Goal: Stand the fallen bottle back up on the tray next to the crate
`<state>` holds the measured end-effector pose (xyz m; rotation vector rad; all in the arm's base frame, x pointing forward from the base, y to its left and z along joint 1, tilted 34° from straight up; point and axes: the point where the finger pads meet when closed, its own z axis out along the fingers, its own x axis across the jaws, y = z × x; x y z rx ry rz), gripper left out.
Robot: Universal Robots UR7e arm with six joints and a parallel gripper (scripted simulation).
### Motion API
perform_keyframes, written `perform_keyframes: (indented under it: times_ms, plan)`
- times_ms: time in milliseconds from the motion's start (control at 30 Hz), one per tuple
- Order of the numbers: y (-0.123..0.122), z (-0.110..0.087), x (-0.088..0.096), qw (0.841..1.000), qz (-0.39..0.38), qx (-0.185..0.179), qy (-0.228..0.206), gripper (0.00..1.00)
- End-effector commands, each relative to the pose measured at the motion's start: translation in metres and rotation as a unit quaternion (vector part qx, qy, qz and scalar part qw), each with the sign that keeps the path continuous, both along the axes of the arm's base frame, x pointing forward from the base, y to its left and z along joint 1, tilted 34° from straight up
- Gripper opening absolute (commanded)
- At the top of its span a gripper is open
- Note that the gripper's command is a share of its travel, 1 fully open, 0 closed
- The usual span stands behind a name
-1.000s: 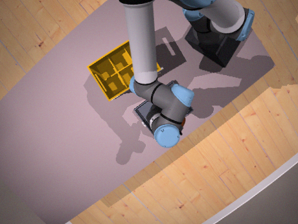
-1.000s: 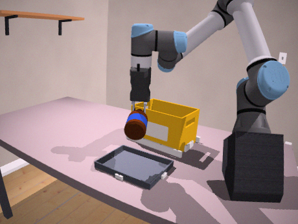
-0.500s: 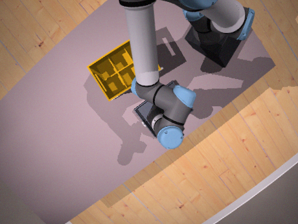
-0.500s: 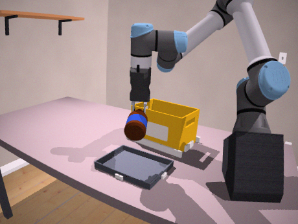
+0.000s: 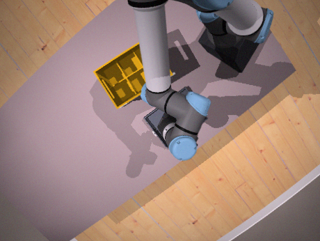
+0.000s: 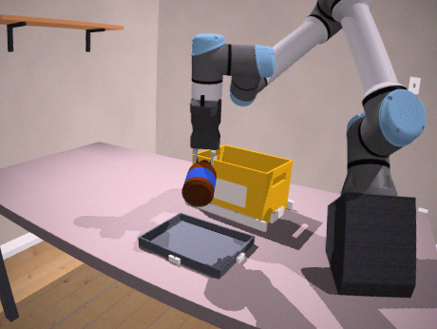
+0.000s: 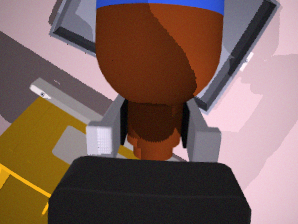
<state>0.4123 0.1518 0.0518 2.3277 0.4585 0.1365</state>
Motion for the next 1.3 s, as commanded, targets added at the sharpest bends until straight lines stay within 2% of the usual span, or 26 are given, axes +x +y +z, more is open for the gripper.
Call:
perform_keyframes:
  times_ms: [0, 833, 1267]
  plan:
    - [0.0003, 0.0004, 0.0002, 1.000, 0.000, 0.000, -0.001, 0.00]
    - [0.0002, 0.0003, 0.0002, 1.000, 0.000, -0.002, -0.001, 0.00]
    - [-0.0003, -0.0005, -0.0005, 0.999, -0.001, -0.032, -0.011, 0.00]
